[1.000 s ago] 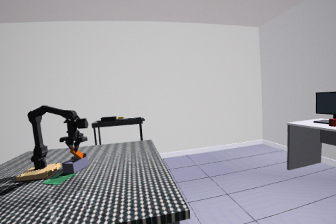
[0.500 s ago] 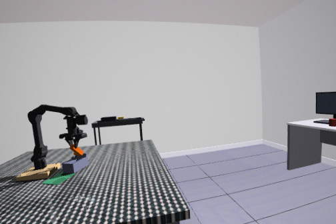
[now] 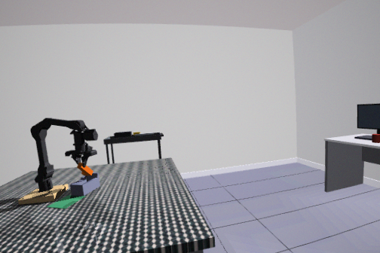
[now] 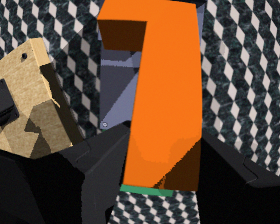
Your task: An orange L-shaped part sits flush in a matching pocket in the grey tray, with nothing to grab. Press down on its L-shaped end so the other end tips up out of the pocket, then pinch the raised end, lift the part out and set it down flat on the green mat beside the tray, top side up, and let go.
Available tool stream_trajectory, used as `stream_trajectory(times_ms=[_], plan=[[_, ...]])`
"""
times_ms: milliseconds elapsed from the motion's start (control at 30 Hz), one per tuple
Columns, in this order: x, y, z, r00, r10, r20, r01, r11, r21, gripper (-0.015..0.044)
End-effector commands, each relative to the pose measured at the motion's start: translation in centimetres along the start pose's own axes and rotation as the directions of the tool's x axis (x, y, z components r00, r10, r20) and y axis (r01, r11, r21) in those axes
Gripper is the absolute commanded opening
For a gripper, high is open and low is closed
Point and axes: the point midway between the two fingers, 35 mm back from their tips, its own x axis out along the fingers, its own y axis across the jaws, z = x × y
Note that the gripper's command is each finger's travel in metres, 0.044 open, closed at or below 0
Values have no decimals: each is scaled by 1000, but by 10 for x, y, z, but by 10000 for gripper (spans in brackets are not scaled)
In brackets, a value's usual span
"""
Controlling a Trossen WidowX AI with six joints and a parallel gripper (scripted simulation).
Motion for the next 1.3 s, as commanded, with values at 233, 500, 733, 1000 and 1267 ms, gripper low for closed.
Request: stream_trajectory(times_ms=[233, 500, 733, 1000, 1267], plan=[[1, 3, -39, 1000, -2, -2, 2, 1000, 1, 0], [2, 6, -70, 1000, -1, -4, 1, 1000, 1, 0], [2, 8, -96, 1000, -1, -6, 1, 1000, 1, 0], [1, 11, -127, 1000, -1, -9, 1, 1000, 1, 0], [1, 15, -154, 1000, 0, -11, 0, 1000, 2, 0]])
